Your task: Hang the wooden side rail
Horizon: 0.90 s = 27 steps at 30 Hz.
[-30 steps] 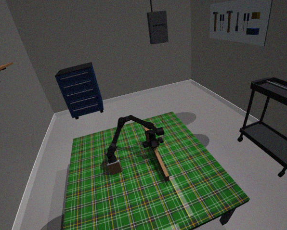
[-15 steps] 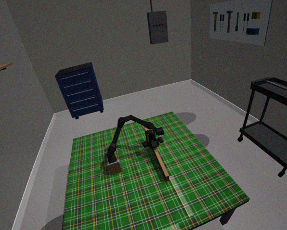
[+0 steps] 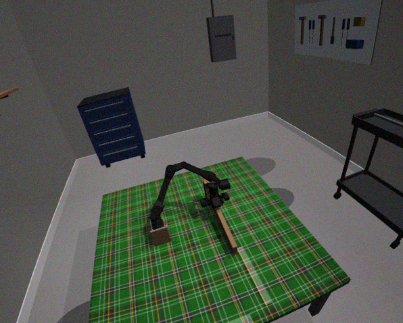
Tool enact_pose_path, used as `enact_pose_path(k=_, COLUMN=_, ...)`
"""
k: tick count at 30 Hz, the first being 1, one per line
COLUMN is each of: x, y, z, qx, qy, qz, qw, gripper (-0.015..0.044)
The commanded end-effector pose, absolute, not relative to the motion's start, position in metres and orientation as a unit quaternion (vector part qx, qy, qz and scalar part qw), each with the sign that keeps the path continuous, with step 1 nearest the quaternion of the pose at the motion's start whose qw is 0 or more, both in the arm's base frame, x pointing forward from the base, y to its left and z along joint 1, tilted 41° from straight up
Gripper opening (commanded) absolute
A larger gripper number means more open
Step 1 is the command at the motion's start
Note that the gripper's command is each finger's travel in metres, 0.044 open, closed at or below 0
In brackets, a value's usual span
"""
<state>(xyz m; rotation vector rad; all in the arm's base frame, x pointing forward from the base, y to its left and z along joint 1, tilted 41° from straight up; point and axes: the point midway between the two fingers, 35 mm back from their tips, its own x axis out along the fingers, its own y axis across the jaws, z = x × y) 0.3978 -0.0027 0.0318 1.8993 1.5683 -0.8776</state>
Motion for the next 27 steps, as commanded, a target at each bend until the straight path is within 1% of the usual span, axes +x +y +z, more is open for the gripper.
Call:
enact_pose_path(k=1, x=0.3986, y=-0.0042, z=0.0358, qx=0.704, qy=0.576, qz=-0.324, qw=0.261, gripper=0.0)
enact_pose_path(k=27, x=0.3992, y=-0.0016, z=0.0369, qx=0.704, qy=0.576, qz=-0.324, qw=0.261, gripper=0.0)
